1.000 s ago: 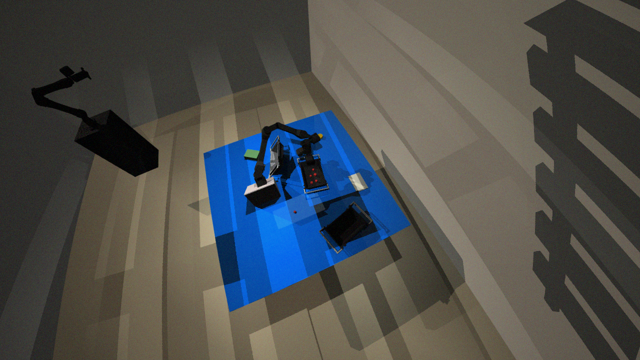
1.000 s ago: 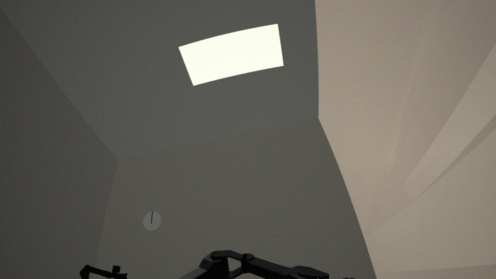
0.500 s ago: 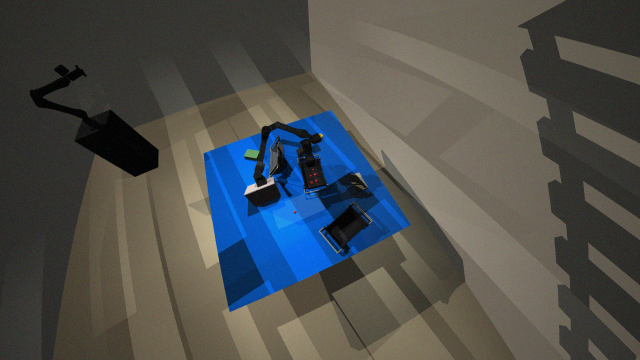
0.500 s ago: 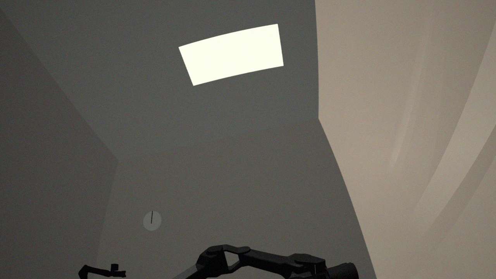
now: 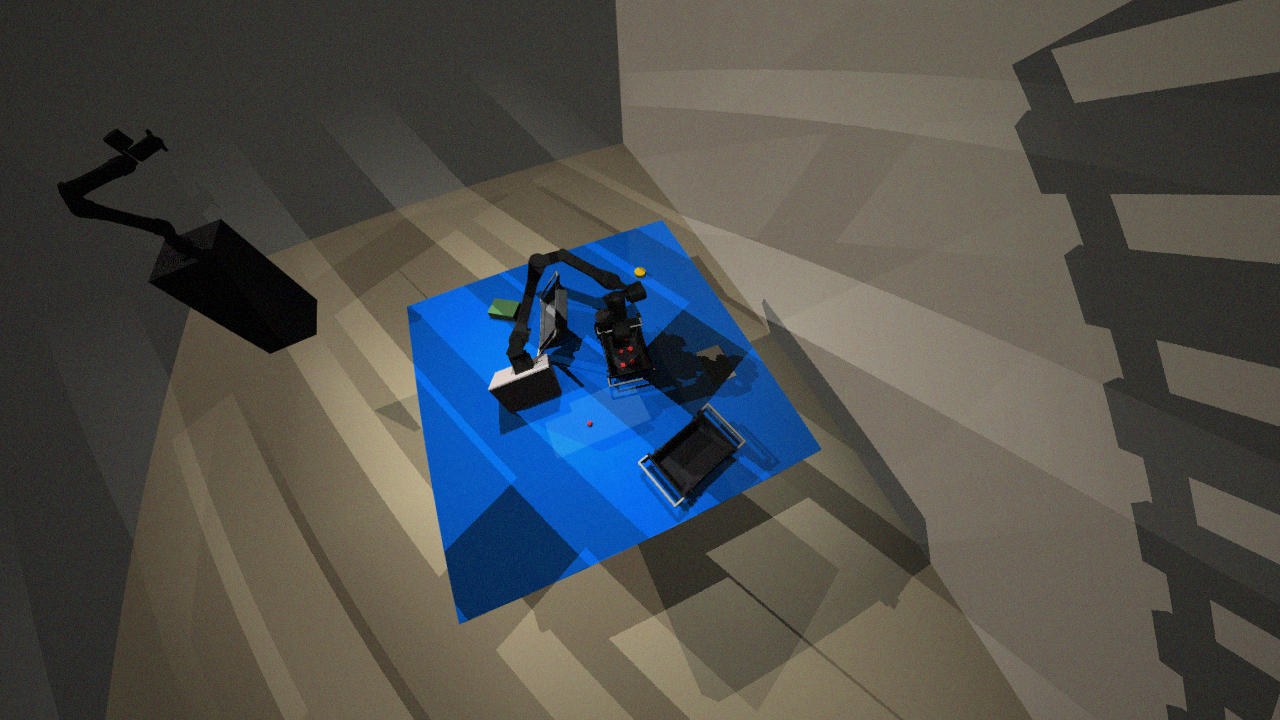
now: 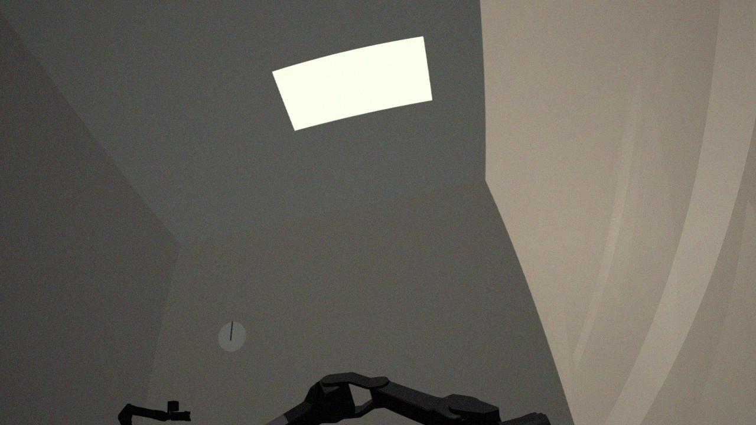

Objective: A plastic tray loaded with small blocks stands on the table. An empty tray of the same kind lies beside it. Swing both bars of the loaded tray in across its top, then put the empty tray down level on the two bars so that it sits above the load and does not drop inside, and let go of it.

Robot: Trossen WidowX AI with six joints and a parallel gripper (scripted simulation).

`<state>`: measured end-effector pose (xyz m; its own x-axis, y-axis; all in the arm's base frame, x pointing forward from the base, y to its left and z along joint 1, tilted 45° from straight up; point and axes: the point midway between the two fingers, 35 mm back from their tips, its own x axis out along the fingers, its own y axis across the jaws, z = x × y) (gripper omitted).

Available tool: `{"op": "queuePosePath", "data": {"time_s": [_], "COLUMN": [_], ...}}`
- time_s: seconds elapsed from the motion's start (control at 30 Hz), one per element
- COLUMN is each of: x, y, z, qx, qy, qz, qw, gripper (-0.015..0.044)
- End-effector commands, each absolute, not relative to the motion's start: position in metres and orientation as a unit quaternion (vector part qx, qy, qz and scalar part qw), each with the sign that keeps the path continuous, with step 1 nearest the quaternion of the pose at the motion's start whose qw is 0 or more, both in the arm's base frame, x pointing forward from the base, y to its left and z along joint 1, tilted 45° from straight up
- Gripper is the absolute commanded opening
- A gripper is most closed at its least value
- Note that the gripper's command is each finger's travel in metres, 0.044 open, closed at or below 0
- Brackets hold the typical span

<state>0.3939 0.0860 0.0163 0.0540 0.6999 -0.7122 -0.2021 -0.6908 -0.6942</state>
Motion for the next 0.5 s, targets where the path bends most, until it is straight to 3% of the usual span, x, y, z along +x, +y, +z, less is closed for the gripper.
{"op": "queuePosePath", "data": {"time_s": [0.0,0.47], "x": [0.394,0.393], "y": [0.08,0.061], "z": [0.022,0.04], "qx": [-0.64,-0.639], "qy": [-0.198,-0.192], "qz": [0.658,0.66], "qw": [0.343,0.345], "gripper": [0.0084,0.0084]}}
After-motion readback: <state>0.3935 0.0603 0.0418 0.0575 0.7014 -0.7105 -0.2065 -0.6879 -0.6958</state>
